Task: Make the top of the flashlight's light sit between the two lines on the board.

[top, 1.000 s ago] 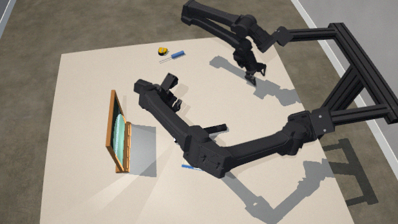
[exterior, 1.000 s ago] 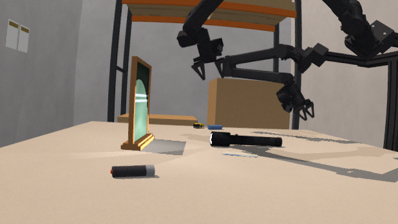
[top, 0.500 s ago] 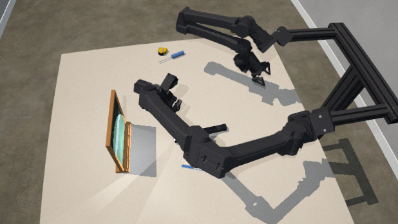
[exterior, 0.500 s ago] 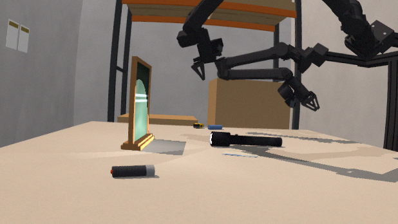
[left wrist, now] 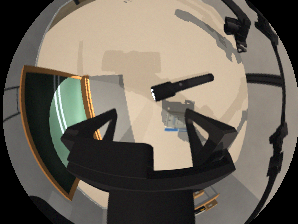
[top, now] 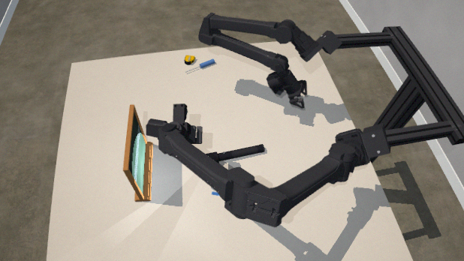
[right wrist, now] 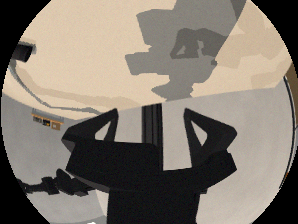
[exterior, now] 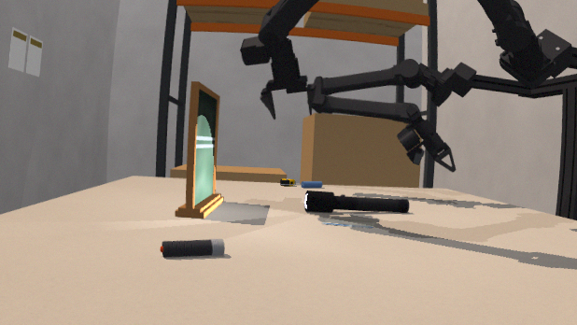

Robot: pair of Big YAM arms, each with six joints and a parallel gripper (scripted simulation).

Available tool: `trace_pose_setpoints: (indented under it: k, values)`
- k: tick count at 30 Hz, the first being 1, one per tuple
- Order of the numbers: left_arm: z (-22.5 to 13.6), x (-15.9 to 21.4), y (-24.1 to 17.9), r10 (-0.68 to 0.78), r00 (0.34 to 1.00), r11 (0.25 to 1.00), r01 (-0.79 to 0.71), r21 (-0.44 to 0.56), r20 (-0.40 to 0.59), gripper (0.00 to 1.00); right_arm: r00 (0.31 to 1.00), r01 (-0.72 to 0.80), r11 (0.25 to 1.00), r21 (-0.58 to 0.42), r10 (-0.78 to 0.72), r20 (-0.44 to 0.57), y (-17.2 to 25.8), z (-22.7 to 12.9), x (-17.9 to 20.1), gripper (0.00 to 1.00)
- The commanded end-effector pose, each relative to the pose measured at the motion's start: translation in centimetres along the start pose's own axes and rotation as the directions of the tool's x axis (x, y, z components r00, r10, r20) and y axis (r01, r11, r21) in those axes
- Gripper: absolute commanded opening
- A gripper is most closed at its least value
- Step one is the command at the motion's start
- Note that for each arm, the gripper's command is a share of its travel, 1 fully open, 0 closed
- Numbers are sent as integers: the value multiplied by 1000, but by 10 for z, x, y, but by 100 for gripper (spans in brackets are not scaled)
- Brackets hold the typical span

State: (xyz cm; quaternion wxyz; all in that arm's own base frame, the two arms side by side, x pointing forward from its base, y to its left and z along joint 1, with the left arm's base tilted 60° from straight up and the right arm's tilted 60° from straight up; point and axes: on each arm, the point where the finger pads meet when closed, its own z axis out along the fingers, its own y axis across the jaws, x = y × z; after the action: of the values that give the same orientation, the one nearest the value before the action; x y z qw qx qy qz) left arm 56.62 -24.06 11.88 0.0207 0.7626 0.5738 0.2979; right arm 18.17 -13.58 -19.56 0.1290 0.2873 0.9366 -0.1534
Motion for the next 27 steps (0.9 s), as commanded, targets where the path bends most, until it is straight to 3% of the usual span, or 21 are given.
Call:
trace_pose_setpoints:
  k: [1,10,13,16,20,27]
  values:
    - [-11,22,14,-187,982,981,189,-51,29,100,998,59,998,10,-59,4,8,1,-5,95]
    - [-37,80,38,-515,842,834,536,-132,161,100,979,175,983,61,-180,91,37,8,-41,95]
    - [-49,95,44,-595,774,763,629,-148,217,100,969,205,976,79,-213,127,49,7,-56,95]
    - [-57,89,47,-605,758,748,646,-150,244,100,967,217,972,90,-226,114,47,7,-50,95]
    - [-62,135,51,-715,633,618,771,-156,297,100,947,252,962,108,-268,177,70,5,-74,95]
    - [-93,181,60,-802,410,391,910,-137,435,100,908,317,936,154,-346,235,102,1,-93,95]
